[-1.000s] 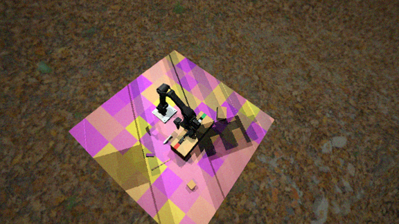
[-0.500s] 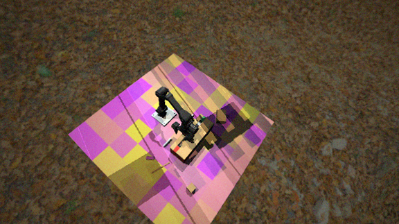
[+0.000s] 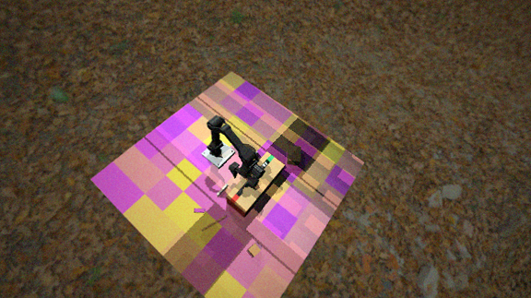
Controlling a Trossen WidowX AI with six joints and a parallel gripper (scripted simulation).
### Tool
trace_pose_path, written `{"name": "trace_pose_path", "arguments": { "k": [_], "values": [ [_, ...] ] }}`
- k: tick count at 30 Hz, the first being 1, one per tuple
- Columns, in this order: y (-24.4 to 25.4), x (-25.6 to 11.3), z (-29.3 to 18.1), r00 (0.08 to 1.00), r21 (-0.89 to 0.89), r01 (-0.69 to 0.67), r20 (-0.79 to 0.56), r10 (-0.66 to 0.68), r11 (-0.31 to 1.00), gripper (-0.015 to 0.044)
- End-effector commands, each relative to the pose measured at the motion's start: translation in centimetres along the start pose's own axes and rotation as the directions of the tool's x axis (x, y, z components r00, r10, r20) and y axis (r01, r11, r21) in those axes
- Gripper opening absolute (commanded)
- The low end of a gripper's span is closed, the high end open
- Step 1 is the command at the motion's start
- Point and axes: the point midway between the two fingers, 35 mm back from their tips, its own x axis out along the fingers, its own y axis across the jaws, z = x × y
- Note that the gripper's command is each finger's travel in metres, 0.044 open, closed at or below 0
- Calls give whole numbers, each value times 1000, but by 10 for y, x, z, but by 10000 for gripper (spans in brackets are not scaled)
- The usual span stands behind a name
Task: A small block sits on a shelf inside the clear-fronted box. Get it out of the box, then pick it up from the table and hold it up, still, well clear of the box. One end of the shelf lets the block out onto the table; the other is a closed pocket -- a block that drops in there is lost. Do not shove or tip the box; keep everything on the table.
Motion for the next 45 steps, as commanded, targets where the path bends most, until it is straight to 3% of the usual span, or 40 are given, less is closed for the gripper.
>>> {"name": "trace_pose_path", "arguments": {
  "k": [1, 37, 45],
  "values": [
    [3, 1, 4, 1000, 6, -12, -4, 12, 1000, 400],
    [3, 22, -58, 1000, 6, -12, -10, 12, 1000, 400],
    [4, -32, -74, 1000, 11, -18, -13, 18, 1000, 400]
  ]
}}
